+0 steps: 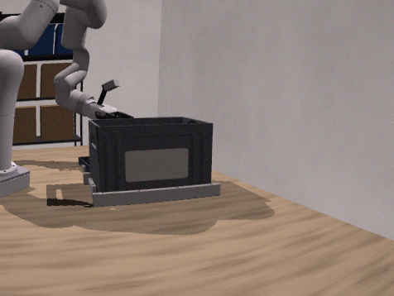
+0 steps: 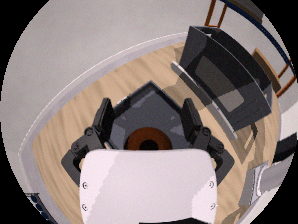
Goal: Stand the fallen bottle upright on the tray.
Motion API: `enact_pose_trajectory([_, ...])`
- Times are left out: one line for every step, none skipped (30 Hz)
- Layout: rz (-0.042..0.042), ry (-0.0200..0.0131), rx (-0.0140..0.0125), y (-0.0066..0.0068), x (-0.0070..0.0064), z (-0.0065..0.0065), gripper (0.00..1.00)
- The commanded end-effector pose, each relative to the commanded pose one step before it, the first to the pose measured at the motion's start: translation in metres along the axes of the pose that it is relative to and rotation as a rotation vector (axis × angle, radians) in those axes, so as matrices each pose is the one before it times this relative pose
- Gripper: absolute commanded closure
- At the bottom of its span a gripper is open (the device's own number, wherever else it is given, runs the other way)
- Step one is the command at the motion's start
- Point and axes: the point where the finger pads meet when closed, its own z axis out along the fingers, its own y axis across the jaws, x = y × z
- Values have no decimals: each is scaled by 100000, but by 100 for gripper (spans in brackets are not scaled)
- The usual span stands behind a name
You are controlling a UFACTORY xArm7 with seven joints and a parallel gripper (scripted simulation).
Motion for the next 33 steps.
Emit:
enact_pose_trajectory([335,42,140,-109,124,-59,0])
enact_pose_trajectory([0,0,0,0,0,0,0])
enact_pose_trajectory([0,0,0,0,4,-1,0])
enact_pose_trajectory([0,0,0,0,7,-3,0])
enact_pose_trajectory([0,0,0,0,11,-4,0])
enact_pose_trajectory([0,0,0,0,16,-6,0])
enact_pose_trajectory([0,0,0,0,22,-8,0])
enact_pose_trajectory([0,0,0,0,28,-10,0])
enact_pose_trajectory([0,0,0,0,36,-13,0])
enact_pose_trajectory([0,0,0,0,43,-16,0])
enact_pose_trajectory([0,0,0,0,51,-19,0])
enact_pose_trajectory([0,0,0,0,59,-22,0])
enact_pose_trajectory([0,0,0,0,68,-25,0])
enact_pose_trajectory([0,0,0,0,76,-28,0])
enact_pose_trajectory([0,0,0,0,86,-31,0])
enact_pose_trajectory([0,0,0,-1,95,-34,0])
enact_pose_trajectory([0,0,0,-1,104,-38,0])
enact_pose_trajectory([0,0,0,0,0,0,0])
enact_pose_trajectory([0,0,0,0,0,0,0])
enact_pose_trajectory([0,0,0,0,113,-41,0])
enact_pose_trajectory([0,0,0,0,122,-44,0])
enact_pose_trajectory([0,0,0,-1,132,-48,0])
enact_pose_trajectory([0,0,0,-1,140,-51,0])
enact_pose_trajectory([0,0,0,0,148,-54,0])
enact_pose_trajectory([0,0,0,-1,157,-57,0])
enact_pose_trajectory([0,0,0,-1,165,-60,0])
enact_pose_trajectory([0,0,0,0,172,-63,0])
enact_pose_trajectory([0,0,0,-1,181,-66,0])
enact_pose_trajectory([0,0,0,-1,187,-68,0])
enact_pose_trajectory([0,0,0,-1,194,-71,0])
enact_pose_trajectory([0,0,0,-1,201,-73,0])
enact_pose_trajectory([0,0,0,0,206,-75,0])
enact_pose_trajectory([0,0,0,-1,212,-77,0])
